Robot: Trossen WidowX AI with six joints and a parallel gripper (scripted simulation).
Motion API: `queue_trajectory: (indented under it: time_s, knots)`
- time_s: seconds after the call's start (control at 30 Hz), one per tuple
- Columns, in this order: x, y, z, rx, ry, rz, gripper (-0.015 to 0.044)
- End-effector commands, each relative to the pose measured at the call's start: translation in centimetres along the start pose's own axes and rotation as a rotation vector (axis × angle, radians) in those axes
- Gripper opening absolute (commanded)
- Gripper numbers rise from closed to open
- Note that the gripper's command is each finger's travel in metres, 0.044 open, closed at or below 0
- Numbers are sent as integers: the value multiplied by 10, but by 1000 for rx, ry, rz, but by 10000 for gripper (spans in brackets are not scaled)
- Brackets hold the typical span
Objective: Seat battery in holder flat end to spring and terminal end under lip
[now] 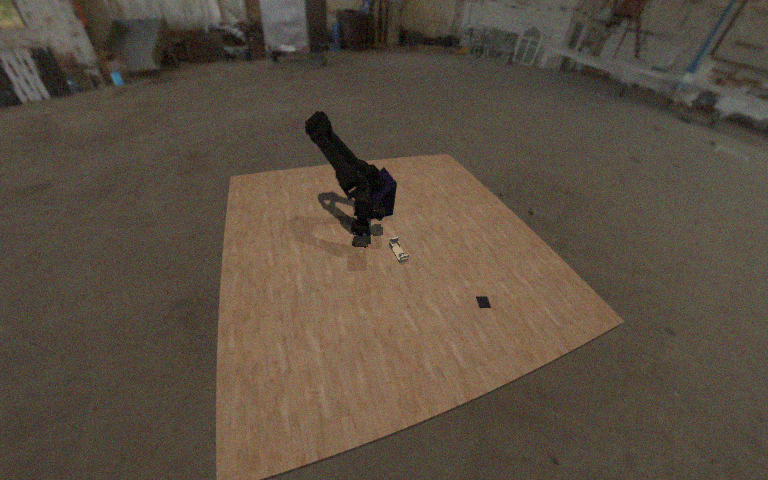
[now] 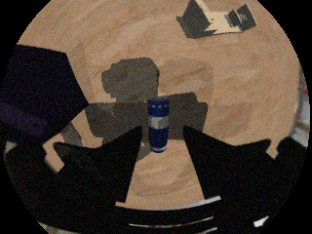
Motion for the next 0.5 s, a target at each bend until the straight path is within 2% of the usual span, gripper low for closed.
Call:
queue_trajectory:
  time_s: [0.0,0.23,0.33,0.47]
  knots:
    - [-8,1,3,13,11,-2,247]
    - [-16,0,4,13,10,2,247]
    - [-16,0,4,13,10,2,168]
    - [-16,0,4,13,10,2,142]
Point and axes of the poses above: the point midway between the two fingers, 35 mm back from their tips, its own x axis back along the fingers, its own z axis across the jaws, y = z × x, the point moved 10 cm from there along x, back along the fingers, and after that the axes turned 2 degrees about x, right-handed, at the moved point
